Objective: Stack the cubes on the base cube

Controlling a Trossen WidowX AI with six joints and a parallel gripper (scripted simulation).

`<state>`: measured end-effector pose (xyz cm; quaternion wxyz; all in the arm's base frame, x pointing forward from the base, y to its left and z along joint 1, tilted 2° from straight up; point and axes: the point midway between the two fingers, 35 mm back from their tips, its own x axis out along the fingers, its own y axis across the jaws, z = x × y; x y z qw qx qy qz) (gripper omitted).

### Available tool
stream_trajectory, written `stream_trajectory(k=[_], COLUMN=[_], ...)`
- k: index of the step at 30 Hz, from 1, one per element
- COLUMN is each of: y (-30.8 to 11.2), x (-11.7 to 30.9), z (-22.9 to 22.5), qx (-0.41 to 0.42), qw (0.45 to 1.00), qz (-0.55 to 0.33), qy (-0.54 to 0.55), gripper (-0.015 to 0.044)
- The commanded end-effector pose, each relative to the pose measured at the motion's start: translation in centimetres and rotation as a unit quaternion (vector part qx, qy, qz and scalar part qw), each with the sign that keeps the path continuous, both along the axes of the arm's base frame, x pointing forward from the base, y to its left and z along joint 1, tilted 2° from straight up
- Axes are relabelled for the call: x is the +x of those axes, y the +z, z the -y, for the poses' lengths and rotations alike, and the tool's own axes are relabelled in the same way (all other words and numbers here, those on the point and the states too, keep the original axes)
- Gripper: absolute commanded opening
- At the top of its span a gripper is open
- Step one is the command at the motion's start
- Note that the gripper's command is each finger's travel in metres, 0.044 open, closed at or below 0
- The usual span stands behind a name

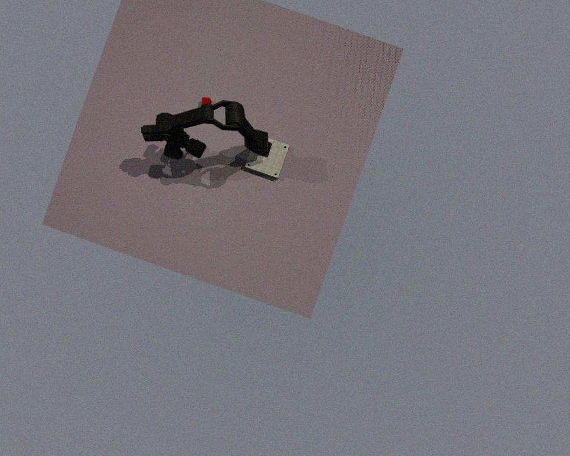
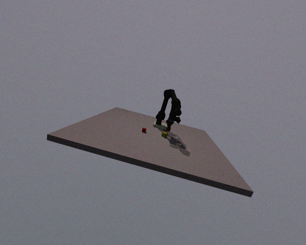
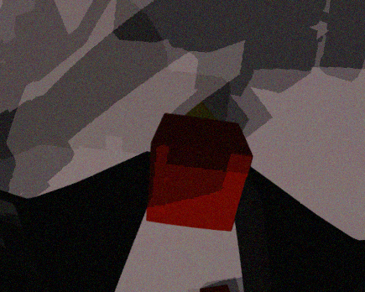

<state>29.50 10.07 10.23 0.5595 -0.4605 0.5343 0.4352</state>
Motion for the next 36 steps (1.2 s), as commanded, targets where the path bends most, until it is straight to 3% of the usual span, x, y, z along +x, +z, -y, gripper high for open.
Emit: stream_trajectory(k=[1, 11, 36], y=[-0.5, -2.4, -2.5], x=[0.1, 0.2, 0.2], z=[0.0, 0.0, 0.0], qx=[-0.001, 0.0, 0.0], qw=[1.0, 1.0, 1.0], qz=[0.002, 0.002, 0.002], qy=[-0.004, -0.01, -0.01], gripper=[0.0105, 0.0105, 0.0105])
